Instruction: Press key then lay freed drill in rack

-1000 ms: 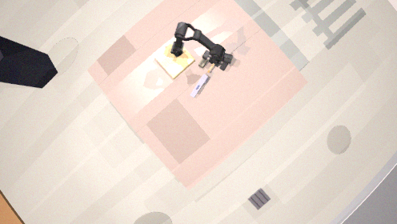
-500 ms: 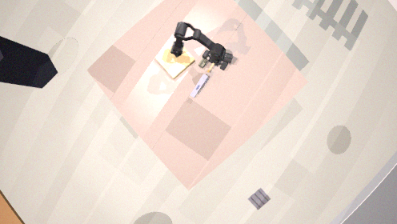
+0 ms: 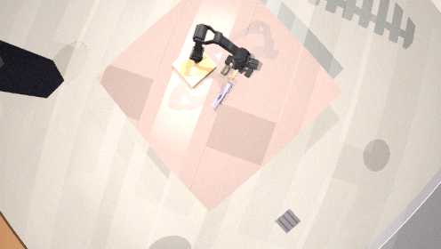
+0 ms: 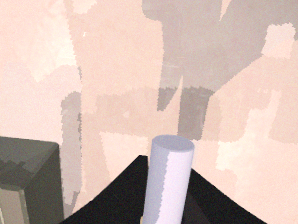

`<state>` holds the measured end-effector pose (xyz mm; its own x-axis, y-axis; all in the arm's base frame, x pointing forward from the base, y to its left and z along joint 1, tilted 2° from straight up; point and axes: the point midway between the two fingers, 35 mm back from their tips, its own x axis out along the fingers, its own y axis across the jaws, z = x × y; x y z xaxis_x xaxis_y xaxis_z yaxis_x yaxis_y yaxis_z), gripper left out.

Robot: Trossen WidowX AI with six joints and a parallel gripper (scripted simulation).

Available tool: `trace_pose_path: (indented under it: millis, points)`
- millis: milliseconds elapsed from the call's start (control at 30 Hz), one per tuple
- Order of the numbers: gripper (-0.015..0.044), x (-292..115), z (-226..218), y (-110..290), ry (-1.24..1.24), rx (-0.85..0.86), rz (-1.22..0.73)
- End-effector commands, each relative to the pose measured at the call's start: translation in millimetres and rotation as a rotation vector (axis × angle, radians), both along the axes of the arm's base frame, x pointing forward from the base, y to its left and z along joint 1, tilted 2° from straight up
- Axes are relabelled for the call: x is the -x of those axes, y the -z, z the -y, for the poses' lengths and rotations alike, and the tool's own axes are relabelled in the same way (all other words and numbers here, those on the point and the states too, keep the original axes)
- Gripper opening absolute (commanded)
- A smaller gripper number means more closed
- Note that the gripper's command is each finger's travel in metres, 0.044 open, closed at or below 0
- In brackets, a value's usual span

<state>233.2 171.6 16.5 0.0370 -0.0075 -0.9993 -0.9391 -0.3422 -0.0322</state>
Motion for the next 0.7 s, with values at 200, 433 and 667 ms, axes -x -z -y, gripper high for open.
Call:
trace_pose_path:
  millis: [200,433,667]
  points:
    - [0.0,0.2,0.1,-5.4,0.004,0.0,0.006]
    - [0.0,0.5,0.1,-7.8,0.004,0.0,0.006]
    - [0.0,0.7,0.1,-10.2,0.004,0.0,0.006]
